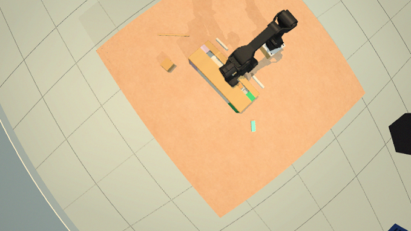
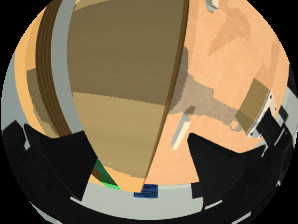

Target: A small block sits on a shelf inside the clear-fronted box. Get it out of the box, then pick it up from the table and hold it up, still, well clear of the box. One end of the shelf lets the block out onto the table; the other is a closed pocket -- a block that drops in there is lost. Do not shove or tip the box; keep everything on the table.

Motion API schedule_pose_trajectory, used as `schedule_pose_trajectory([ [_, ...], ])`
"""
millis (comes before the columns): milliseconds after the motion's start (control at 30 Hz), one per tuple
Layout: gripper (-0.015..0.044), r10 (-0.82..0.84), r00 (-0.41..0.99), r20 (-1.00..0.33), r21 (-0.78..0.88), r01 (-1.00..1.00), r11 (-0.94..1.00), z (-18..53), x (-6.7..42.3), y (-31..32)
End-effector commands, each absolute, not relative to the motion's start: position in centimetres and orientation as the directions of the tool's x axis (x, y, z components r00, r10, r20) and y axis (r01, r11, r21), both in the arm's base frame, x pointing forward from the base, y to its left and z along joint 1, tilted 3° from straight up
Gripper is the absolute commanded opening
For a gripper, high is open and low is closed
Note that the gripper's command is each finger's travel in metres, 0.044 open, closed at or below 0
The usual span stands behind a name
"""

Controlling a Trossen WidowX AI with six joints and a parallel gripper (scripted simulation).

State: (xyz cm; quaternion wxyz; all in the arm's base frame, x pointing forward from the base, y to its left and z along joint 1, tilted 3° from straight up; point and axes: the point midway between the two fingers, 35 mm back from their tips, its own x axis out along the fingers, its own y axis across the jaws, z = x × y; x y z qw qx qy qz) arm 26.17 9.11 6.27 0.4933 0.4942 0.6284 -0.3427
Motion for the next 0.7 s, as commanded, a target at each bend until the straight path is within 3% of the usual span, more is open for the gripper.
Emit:
schedule_pose_trajectory([
  [0,0.04,0.288,-0.033,-0.957,0.049,0.961,0.272,6.1,25.6,10.1],
  [667,0.04,0.292,-0.034,-0.956,0.049,0.961,0.272,5.8,24.4,14.5],
])
